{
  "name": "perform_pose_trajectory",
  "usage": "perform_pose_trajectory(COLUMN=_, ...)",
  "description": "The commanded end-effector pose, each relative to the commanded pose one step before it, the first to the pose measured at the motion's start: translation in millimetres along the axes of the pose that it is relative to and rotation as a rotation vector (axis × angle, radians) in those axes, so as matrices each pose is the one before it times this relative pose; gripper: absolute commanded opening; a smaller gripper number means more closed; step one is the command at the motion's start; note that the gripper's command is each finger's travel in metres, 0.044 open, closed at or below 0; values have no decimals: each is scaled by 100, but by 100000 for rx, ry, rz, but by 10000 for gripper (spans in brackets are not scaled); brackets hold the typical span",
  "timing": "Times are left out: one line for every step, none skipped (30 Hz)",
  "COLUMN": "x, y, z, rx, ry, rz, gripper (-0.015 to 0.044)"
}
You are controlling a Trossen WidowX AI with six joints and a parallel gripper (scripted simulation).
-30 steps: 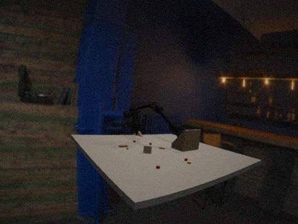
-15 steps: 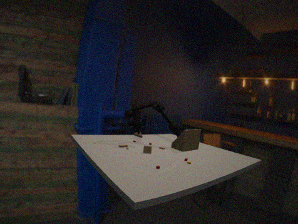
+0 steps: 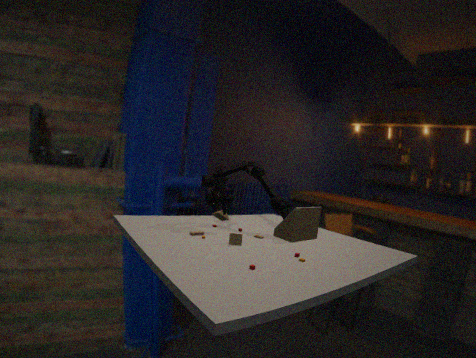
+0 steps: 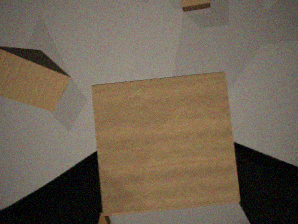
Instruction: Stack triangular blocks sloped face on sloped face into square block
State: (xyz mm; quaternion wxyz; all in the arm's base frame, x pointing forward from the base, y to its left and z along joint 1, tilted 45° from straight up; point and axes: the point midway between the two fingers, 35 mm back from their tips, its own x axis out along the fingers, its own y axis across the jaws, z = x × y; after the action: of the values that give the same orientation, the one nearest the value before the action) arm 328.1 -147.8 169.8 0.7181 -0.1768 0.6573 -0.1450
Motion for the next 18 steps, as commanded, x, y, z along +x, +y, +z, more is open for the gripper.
perform_pose_trajectory(x=-236, y=50, z=-101, rx=-10947, ry=-2341, rz=-612, gripper=0)
perform_pose_trajectory(x=-1, y=11, z=-15, rx=-3281, ry=-454, rz=-228, gripper=0)
perform_pose_trajectory(x=-1, y=12, z=-15, rx=-3281, ry=-445, rz=-243, gripper=0)
perform_pose_trajectory(x=2, y=12, z=-18, rx=-3272, ry=-428, rz=-262, gripper=0)
perform_pose_trajectory(x=2, y=13, z=-18, rx=-3272, ry=-418, rz=-277, gripper=0)
perform_pose_trajectory(x=1, y=13, z=-17, rx=-3273, ry=-409, rz=-291, gripper=0)
perform_pose_trajectory(x=0, y=14, z=-15, rx=-3277, ry=-403, rz=-304, gripper=0)
perform_pose_trajectory(x=0, y=15, z=-15, rx=-3277, ry=-393, rz=-318, gripper=0)
perform_pose_trajectory(x=-1, y=16, z=-15, rx=-3277, ry=-381, rz=-331, gripper=0)
perform_pose_trajectory(x=-1, y=16, z=-15, rx=-3277, ry=-369, rz=-344, gripper=0)
perform_pose_trajectory(x=-1, y=17, z=-14, rx=-3277, ry=-357, rz=-357, gripper=0)
perform_pose_trajectory(x=-2, y=18, z=-13, rx=-3279, ry=-346, rz=-369, gripper=0)
perform_pose_trajectory(x=-2, y=18, z=-12, rx=-3282, ry=-336, rz=-381, gripper=0)
perform_pose_trajectory(x=-4, y=19, z=-10, rx=-3285, ry=-326, rz=-392, gripper=0)
perform_pose_trajectory(x=-4, y=19, z=-10, rx=-3285, ry=-312, rz=-403, gripper=0)
perform_pose_trajectory(x=-4, y=20, z=-9, rx=-3285, ry=-298, rz=-414, gripper=0)
perform_pose_trajectory(x=-4, y=20, z=-9, rx=-3285, ry=-283, rz=-424, gripper=0)
perform_pose_trajectory(x=-4, y=21, z=-8, rx=-3285, ry=-269, rz=-433, gripper=0)
